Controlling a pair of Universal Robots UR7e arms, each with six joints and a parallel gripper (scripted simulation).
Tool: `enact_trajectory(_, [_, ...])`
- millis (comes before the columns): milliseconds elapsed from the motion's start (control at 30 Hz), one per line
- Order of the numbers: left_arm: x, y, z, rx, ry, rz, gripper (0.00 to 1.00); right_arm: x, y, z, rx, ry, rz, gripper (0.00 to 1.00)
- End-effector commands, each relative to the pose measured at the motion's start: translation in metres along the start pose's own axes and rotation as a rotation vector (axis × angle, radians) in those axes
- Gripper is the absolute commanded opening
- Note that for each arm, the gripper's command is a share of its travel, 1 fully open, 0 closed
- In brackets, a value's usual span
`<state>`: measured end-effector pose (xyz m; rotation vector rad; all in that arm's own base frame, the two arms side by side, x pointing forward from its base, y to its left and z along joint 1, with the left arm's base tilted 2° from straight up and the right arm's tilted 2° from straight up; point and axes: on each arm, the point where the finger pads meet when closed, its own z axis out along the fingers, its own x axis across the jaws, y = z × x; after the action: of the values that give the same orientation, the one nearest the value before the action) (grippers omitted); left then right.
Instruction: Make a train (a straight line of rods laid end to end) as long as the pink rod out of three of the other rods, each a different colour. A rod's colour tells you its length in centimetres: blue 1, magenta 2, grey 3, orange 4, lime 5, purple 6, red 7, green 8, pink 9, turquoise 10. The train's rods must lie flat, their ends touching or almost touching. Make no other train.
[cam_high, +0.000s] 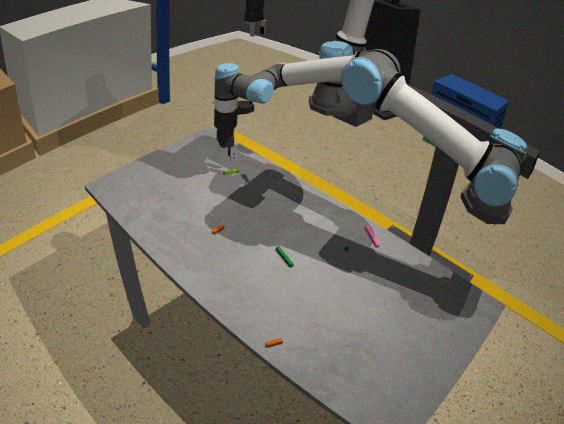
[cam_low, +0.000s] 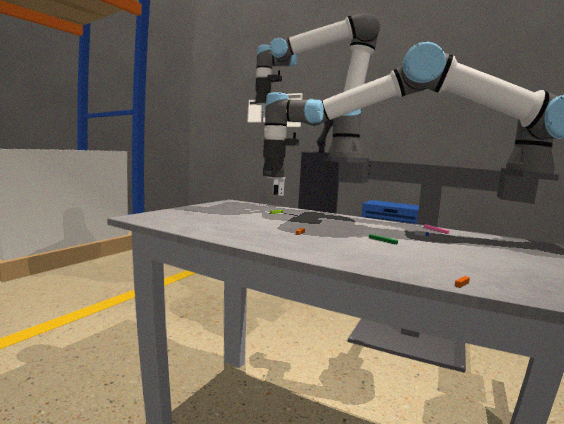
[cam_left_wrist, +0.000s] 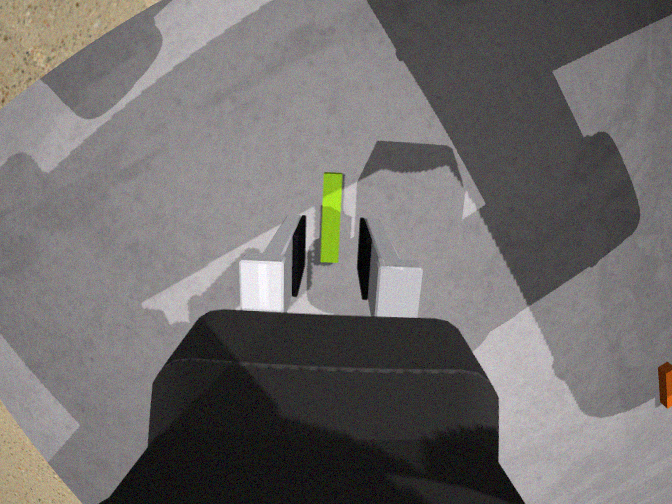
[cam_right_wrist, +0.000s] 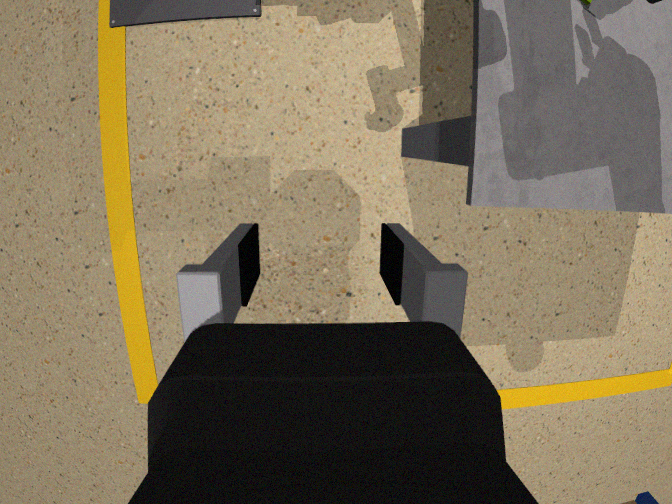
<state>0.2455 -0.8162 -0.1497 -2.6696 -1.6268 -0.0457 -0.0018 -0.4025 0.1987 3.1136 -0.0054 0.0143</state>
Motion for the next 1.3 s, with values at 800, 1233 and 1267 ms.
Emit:
enact_trajectory(800, [-0.002, 0.002, 0.031, -0.002, -0.003, 0.000, 0.54, 0.000, 0.001, -0.001, -0.002, 0.001, 0.000, 1.00])
enact_trajectory(1233, [-0.002, 0.002, 0.043, -0.002, -0.003, 0.000, 0.54, 0.000, 0.001, -0.001, -0.002, 0.001, 0.000, 1.00])
enact_trajectory(1267, [-0.002, 0.002, 0.043, -0.002, -0.003, 0.000, 0.54, 0.000, 0.001, -0.001, -0.002, 0.001, 0.000, 1.00])
